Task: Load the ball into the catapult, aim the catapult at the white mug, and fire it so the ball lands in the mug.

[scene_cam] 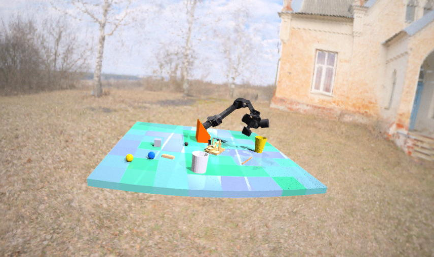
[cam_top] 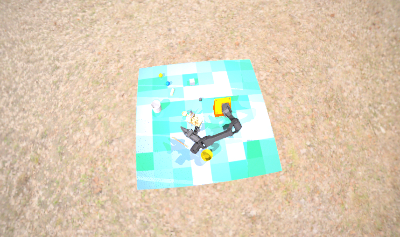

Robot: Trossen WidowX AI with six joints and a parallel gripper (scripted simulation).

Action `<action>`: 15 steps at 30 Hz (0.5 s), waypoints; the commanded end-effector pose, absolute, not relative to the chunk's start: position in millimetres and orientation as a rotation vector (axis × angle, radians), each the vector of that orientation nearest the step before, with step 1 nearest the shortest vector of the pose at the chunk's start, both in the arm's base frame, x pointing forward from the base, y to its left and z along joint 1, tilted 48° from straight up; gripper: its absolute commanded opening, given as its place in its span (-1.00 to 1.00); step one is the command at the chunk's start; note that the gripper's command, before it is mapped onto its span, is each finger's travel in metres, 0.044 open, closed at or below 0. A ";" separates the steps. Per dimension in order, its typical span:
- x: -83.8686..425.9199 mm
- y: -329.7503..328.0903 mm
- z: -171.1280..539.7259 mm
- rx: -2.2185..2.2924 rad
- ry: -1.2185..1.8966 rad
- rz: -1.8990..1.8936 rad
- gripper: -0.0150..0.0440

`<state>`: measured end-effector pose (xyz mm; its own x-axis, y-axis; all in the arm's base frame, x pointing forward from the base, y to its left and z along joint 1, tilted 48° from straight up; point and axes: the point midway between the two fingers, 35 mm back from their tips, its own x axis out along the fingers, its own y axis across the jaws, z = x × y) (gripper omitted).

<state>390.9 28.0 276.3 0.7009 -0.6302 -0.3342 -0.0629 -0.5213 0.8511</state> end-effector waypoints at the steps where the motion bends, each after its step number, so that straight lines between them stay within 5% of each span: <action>1: 391.1 27.8 275.7 2.009 -0.526 -0.803 0.95; 15: 395.0 10.2 224.0 1.695 -0.145 -0.987 1.00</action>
<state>395.8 12.9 236.3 0.6609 -0.5666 -0.4921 0.2939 -0.4079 0.8644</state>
